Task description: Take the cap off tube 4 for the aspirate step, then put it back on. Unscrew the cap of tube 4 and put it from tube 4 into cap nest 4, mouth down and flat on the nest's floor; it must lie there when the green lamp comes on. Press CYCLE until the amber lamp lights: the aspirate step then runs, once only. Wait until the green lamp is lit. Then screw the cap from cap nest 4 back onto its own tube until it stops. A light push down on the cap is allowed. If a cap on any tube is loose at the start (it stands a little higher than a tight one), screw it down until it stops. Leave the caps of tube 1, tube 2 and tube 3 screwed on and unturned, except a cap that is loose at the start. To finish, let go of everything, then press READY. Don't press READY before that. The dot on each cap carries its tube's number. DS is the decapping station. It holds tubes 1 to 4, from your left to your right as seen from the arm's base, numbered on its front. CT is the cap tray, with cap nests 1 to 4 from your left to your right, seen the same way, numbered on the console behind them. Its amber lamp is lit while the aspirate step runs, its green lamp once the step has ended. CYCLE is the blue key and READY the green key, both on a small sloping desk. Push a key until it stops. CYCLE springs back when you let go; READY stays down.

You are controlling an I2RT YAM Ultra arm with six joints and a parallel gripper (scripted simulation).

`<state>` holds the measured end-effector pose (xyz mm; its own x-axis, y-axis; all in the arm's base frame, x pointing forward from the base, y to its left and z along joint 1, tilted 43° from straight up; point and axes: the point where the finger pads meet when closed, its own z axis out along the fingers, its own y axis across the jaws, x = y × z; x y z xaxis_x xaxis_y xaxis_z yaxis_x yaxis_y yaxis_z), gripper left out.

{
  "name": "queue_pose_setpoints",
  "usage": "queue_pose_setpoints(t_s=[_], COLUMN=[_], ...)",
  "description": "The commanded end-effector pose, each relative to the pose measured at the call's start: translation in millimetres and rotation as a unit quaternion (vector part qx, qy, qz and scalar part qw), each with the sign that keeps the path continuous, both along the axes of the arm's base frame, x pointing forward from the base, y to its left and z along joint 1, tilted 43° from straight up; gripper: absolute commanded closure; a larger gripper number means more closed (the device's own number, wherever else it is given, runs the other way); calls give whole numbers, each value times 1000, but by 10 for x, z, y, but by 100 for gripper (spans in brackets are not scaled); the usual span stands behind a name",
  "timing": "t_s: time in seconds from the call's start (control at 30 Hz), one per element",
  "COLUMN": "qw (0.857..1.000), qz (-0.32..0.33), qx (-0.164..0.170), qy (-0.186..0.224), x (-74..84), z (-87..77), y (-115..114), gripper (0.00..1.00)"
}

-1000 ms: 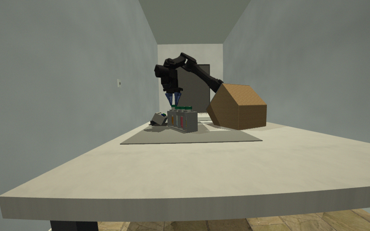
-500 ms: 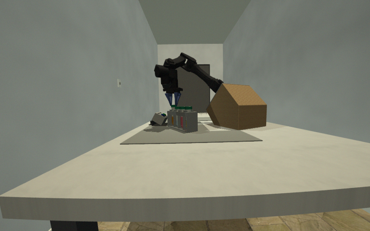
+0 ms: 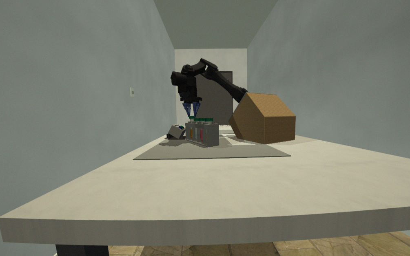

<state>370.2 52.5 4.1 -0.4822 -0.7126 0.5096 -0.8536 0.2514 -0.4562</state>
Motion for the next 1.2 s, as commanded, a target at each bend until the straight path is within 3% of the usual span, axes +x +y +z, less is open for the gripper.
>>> queue_pose_setpoints(t_s=[0.0,0.2,0.5,0.57,0.63,1.17], qw=[999,999,1000,1000,1000,1000], qz=[12,12,11,11,11,8], qx=[13,13,4,4,12,9], qy=[-27,-28,-9,-9,-25,-19], x=[126,119,-29,-29,80,28], z=[145,144,57,57,136,114], y=[123,133,64,64,122,106], gripper=[100,100,100,100,100,100])
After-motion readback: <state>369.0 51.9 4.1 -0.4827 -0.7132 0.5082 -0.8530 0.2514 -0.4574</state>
